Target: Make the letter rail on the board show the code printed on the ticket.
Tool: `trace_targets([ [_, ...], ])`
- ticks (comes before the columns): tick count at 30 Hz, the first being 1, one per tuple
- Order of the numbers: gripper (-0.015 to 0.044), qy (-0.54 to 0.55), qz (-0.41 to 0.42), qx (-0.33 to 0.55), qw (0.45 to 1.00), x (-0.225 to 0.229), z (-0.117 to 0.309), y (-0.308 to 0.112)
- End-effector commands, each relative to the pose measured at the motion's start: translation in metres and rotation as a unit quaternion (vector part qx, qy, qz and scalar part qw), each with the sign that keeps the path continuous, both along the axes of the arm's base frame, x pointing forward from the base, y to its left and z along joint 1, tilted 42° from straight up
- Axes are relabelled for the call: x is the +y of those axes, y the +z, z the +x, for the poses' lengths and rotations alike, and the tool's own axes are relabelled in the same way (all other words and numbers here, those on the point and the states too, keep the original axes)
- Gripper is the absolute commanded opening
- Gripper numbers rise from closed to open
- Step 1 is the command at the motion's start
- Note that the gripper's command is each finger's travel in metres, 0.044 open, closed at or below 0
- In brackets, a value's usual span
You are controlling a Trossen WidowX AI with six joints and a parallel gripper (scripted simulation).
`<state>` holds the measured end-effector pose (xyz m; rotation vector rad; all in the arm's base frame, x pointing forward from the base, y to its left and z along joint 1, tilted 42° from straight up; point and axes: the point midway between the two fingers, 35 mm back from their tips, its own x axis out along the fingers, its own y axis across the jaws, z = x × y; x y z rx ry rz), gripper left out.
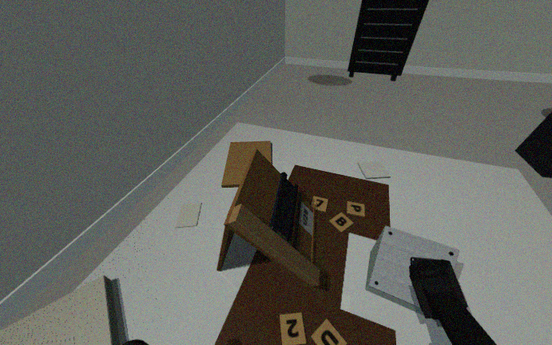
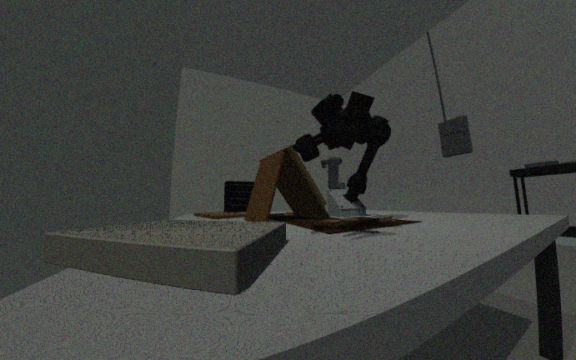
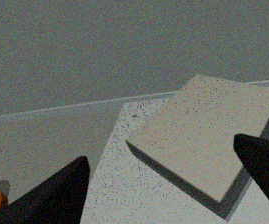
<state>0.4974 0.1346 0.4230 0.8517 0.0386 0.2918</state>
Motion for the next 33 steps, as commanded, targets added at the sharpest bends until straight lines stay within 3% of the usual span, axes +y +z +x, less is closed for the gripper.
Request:
trace_targets([
  [1,0.0440,-0.029,-0.048,0.010,0.998,-0.040,0.004,-0.012],
  [17,0.0440,-0.141,-0.211,0.085,0.964,-0.209,-0.012,-0.064],
  [33,0.0440,-0.212,-0.328,0.190,0.901,-0.357,-0.093,-0.119],
])
